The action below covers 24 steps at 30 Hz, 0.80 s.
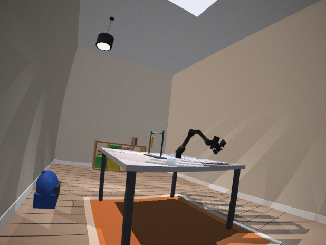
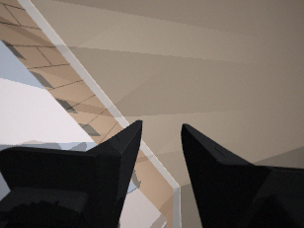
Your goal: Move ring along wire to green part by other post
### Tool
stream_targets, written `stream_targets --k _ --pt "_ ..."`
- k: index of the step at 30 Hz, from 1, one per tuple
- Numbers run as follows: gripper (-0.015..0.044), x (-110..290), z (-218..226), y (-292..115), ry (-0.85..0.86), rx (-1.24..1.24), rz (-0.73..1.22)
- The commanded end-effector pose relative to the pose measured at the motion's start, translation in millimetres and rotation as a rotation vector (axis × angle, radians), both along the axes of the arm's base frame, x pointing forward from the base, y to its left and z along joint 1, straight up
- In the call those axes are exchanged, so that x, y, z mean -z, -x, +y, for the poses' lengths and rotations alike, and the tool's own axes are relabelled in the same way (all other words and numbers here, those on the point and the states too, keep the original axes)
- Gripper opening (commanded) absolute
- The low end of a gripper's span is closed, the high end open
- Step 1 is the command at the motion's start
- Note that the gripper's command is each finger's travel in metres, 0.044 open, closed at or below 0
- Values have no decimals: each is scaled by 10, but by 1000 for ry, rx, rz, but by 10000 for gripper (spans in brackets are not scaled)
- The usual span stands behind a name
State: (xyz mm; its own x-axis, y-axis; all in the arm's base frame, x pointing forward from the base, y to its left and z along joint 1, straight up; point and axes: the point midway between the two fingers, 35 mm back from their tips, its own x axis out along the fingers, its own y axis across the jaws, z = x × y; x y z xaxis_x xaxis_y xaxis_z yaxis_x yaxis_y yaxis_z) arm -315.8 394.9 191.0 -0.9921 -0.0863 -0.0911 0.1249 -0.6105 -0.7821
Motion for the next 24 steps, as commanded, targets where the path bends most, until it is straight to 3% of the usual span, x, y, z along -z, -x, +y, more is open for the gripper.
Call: stream_targets --k 1,12,24 --pt "160 -218 315 -582 -35 162 3" --pt "160 -677 730 -2031 -139 539 -9" --pt "160 -1172 606 -3604 -265 952 -57"
